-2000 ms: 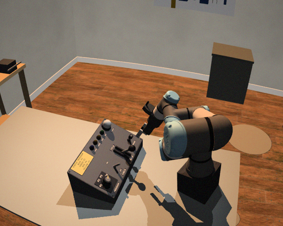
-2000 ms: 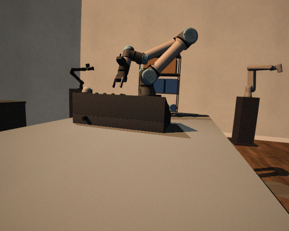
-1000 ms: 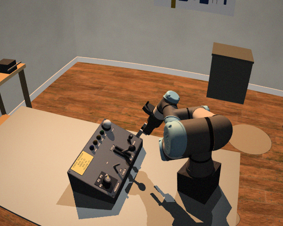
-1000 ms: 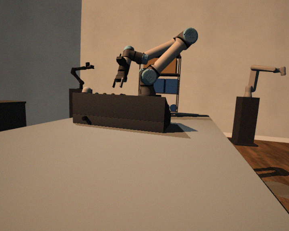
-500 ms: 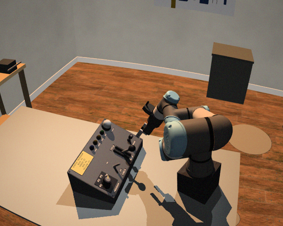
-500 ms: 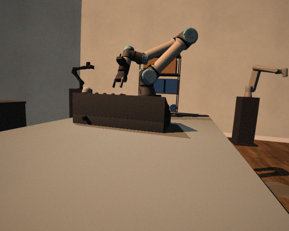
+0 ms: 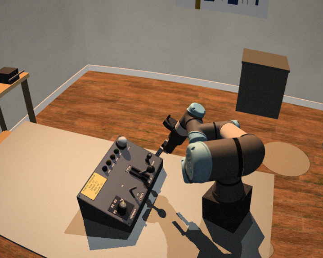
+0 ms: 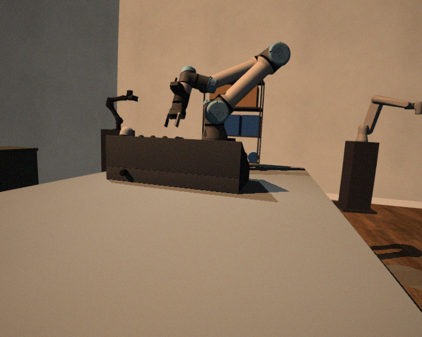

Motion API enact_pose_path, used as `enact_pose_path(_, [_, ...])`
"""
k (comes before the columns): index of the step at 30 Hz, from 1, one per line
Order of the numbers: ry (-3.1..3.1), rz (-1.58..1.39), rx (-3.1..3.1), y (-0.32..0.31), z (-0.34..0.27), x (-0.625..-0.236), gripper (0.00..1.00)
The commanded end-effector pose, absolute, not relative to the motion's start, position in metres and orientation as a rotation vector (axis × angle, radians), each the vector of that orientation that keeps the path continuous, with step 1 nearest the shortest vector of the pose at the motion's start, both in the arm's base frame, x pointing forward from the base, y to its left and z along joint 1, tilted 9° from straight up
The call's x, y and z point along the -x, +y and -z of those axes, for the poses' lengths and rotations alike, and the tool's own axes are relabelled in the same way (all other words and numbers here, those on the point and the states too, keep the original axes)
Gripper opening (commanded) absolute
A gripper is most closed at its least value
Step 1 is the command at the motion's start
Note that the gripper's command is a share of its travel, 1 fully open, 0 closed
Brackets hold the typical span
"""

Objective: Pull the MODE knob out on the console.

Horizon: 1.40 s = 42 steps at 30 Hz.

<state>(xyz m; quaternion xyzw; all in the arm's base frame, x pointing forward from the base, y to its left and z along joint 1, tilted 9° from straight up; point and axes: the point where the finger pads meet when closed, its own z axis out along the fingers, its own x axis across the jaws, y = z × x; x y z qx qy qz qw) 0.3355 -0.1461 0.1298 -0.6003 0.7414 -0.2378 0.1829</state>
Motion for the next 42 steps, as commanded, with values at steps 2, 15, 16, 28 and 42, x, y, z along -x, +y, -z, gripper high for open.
enact_pose_path(2, [2.091,0.672,1.694,-0.146,-0.135,-0.333,1.00])
enact_pose_path(15, [2.091,0.672,1.694,-0.144,-0.152,-0.323,1.00])
enact_pose_path(16, [2.091,0.672,1.694,-0.143,-0.154,-0.322,1.00])
enact_pose_path(28, [2.091,0.672,1.694,-0.140,-0.177,-0.309,1.00])
enact_pose_path(42, [2.091,0.672,1.694,-0.138,-0.196,-0.298,1.00])
